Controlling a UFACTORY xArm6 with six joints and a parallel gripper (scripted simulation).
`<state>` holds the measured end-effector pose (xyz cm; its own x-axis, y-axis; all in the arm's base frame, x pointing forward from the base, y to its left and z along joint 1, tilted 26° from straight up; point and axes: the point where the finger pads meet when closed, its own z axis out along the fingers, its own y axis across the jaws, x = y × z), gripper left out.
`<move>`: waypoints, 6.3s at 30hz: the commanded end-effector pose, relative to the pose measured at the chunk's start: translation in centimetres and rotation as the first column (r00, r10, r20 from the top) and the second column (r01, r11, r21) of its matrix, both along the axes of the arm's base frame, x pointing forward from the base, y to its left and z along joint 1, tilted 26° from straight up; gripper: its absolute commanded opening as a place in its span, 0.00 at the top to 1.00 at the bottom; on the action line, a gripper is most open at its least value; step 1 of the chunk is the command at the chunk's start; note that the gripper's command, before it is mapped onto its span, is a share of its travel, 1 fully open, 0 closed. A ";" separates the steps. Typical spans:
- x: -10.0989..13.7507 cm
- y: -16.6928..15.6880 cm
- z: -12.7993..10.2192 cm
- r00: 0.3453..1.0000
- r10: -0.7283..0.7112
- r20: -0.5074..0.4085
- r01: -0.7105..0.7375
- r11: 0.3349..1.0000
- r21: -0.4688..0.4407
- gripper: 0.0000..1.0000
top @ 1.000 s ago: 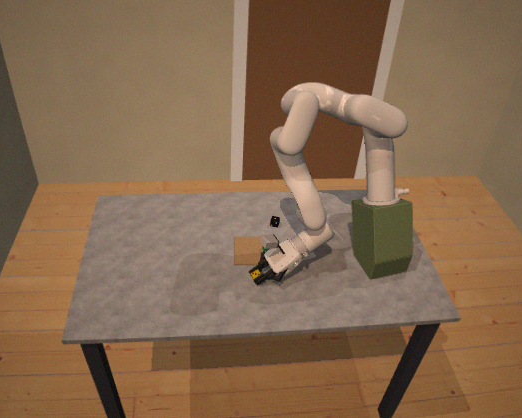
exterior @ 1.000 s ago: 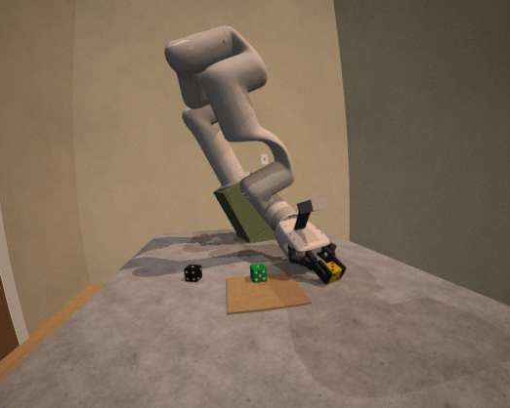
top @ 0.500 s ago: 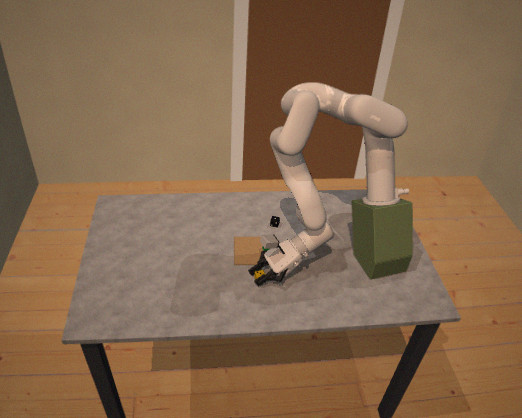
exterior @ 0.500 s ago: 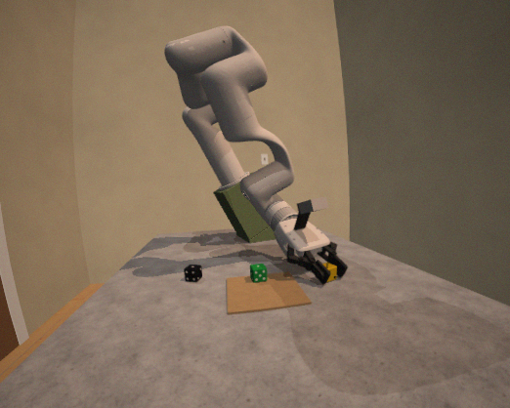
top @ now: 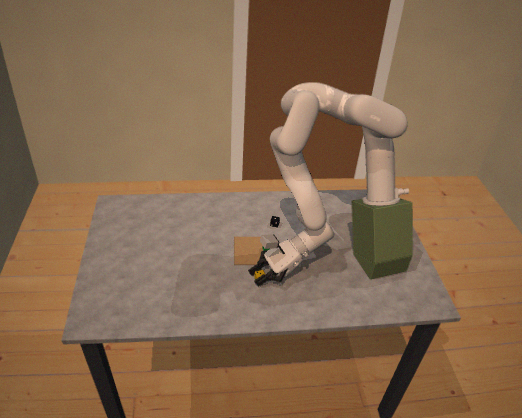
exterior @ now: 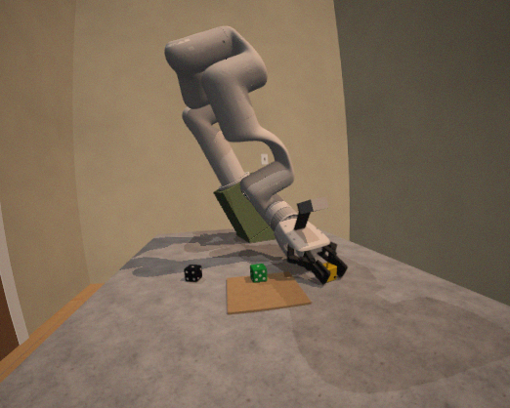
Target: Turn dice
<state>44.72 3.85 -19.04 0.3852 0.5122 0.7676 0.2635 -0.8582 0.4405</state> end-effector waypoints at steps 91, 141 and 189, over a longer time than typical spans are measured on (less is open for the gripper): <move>-4.3 2.8 8.0 0.993 -0.055 -0.104 0.052 0.998 -0.035 0.53; -0.1 5.2 10.1 0.508 -0.508 -0.696 0.269 0.861 -0.432 0.53; -0.5 4.6 9.3 0.446 -0.128 -0.886 -0.631 0.657 -0.412 0.00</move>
<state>44.12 8.38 -9.74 0.4564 0.8144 -0.3584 0.8853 -0.3753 0.2745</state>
